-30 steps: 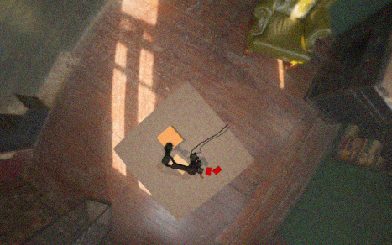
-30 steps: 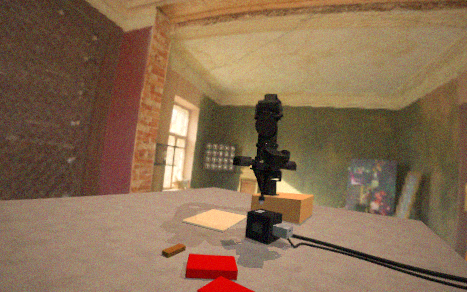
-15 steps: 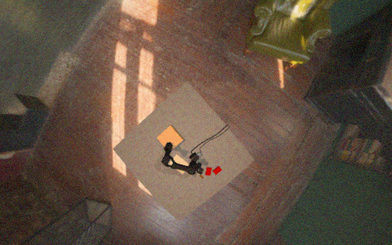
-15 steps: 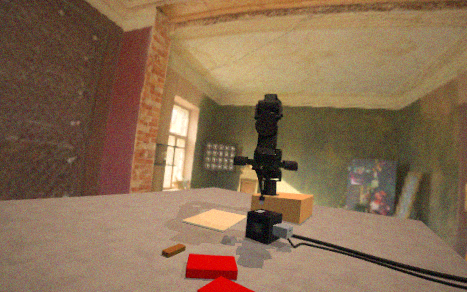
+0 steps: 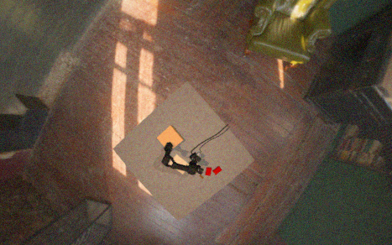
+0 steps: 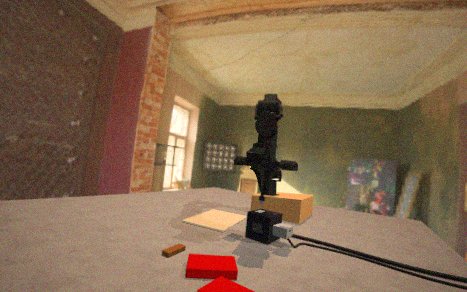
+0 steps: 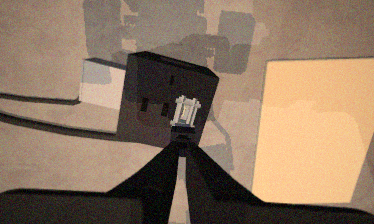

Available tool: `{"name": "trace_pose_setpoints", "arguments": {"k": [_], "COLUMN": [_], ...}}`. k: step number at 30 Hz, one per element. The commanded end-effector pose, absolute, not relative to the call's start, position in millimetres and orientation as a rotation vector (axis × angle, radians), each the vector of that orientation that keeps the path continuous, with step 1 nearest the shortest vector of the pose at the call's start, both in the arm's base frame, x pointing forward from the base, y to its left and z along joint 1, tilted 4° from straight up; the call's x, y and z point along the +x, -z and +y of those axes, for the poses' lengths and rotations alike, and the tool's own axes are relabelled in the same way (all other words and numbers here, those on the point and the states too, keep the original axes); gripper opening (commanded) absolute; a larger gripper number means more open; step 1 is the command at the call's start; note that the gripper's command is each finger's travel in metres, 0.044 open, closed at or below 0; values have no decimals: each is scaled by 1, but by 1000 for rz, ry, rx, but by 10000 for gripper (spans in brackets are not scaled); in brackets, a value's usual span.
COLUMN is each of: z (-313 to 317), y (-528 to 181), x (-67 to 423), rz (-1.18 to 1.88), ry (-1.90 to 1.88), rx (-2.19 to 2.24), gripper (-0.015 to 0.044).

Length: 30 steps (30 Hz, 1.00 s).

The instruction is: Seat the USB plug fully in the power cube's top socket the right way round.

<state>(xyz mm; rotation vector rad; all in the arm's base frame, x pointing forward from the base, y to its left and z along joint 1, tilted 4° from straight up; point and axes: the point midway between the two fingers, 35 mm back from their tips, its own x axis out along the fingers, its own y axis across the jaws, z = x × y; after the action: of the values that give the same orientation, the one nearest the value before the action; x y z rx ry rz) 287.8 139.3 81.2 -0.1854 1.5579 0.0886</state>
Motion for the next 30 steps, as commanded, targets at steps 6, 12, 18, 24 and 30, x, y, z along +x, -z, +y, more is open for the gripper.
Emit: {"name": "trace_pose_setpoints", "arguments": {"k": [6,12,18,24,30], "z": [139,139,139,139,139], "y": [-81,-81,-81,-81,-81], "x": [288,288,288,288,288], "rz": [1557,1547,1530,1506,1475], "ry": [78,200,321,442,562], "rx": [-18,106,229,353,476], "gripper": [0,0,0,0,0]}}
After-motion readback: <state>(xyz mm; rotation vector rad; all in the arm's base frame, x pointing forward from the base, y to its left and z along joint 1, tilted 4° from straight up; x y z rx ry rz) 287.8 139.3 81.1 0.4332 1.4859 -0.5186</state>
